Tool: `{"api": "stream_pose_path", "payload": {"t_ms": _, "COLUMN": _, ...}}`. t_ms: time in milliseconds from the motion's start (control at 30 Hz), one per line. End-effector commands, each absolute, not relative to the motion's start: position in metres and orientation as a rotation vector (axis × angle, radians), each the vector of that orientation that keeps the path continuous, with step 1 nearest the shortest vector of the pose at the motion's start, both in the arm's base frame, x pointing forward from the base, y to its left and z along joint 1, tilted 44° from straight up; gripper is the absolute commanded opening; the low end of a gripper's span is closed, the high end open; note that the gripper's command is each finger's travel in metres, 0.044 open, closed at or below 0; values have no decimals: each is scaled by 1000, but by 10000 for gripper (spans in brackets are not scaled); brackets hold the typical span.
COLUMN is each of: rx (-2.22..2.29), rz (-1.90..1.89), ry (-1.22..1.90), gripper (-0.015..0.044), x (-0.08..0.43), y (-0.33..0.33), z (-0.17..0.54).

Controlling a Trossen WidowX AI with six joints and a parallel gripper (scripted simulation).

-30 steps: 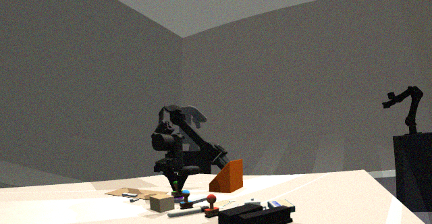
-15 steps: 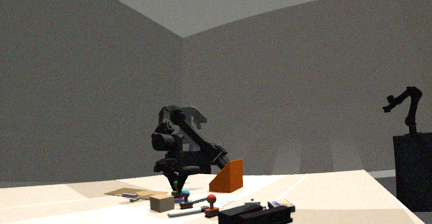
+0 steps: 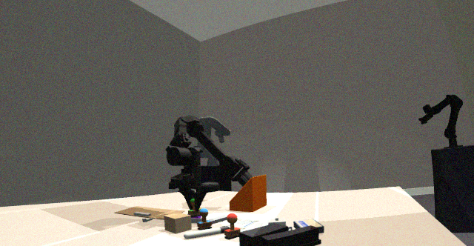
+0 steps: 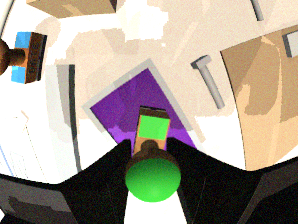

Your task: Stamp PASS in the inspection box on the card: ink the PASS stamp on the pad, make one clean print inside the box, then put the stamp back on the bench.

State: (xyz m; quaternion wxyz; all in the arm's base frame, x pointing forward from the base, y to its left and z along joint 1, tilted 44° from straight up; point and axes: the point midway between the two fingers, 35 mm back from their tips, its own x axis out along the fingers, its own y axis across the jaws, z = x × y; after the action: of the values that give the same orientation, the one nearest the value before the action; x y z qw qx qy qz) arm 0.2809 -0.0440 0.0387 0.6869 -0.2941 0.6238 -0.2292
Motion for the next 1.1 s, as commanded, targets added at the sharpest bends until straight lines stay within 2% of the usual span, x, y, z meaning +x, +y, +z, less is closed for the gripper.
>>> {"api": "stream_pose_path", "payload": {"t_ms": 0, "rx": -659, "rz": -516, "ry": 1396, "gripper": 0, "x": 281, "y": -46, "z": 38}}
{"api": "stream_pose_path", "payload": {"t_ms": 1067, "rx": -658, "rz": -515, "ry": 1397, "gripper": 0, "x": 280, "y": -35, "z": 48}}
